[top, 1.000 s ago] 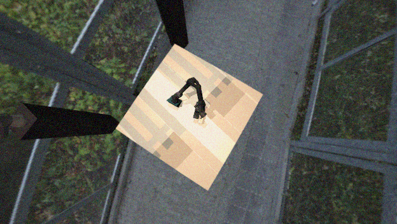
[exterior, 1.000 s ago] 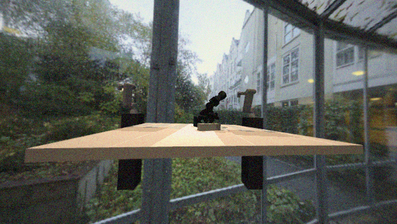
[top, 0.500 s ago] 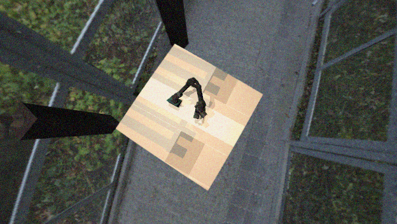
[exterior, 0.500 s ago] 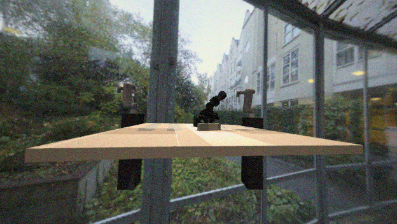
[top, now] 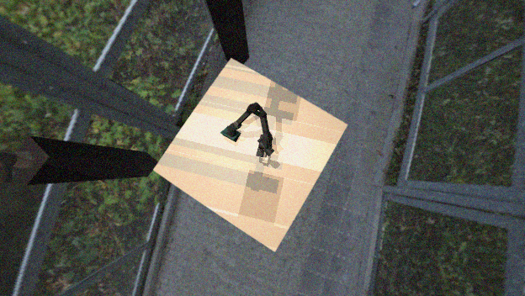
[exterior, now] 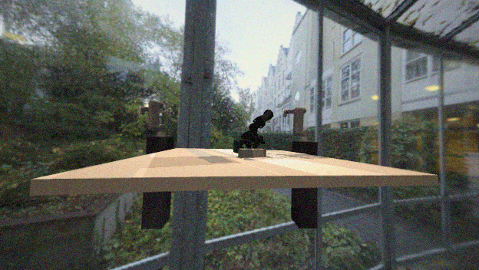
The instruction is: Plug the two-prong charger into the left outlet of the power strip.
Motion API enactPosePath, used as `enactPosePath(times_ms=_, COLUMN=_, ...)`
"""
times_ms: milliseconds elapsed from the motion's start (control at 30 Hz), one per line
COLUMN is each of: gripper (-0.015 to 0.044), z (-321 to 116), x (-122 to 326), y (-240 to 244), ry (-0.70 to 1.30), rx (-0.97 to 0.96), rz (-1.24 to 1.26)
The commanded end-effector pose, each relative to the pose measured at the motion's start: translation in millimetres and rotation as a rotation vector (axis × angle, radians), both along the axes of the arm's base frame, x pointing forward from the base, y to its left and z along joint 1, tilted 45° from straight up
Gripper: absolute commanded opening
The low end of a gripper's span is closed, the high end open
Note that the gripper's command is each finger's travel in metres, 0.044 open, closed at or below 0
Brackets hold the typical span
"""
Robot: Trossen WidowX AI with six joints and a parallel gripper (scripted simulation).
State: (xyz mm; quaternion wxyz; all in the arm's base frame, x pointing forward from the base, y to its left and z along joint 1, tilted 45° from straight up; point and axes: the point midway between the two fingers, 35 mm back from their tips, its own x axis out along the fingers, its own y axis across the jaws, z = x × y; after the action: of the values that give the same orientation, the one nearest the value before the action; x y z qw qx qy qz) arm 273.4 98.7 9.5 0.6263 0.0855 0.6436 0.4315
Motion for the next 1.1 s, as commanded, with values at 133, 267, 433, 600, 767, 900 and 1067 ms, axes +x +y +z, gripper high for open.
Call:
enactPosePath(times_ms=133, gripper=0.0, z=1.7, x=3.1, y=1.2, ry=0.002, rx=0.003, rz=-0.005)
enactPosePath(times_ms=267, gripper=0.0, z=2.0, x=4.0, y=1.5, ry=0.002, rx=0.003, rz=-0.005)
enactPosePath(times_ms=433, gripper=0.0, z=2.2, x=4.8, y=2.0, ry=0.002, rx=0.003, rz=-0.005)
enactPosePath(times_ms=600, gripper=0.0, z=2.5, x=5.9, y=2.6, ry=0.001, rx=0.003, rz=-0.005)
enactPosePath(times_ms=767, gripper=0.0, z=2.9, x=7.7, y=3.4, ry=0.001, rx=0.003, rz=-0.005)
enactPosePath(times_ms=900, gripper=0.0, z=3.2, x=9.1, y=4.1, ry=0.001, rx=0.003, rz=-0.005)
enactPosePath(times_ms=1067, gripper=0.0, z=3.6, x=10.9, y=4.9, ry=0.001, rx=0.003, rz=-0.005)
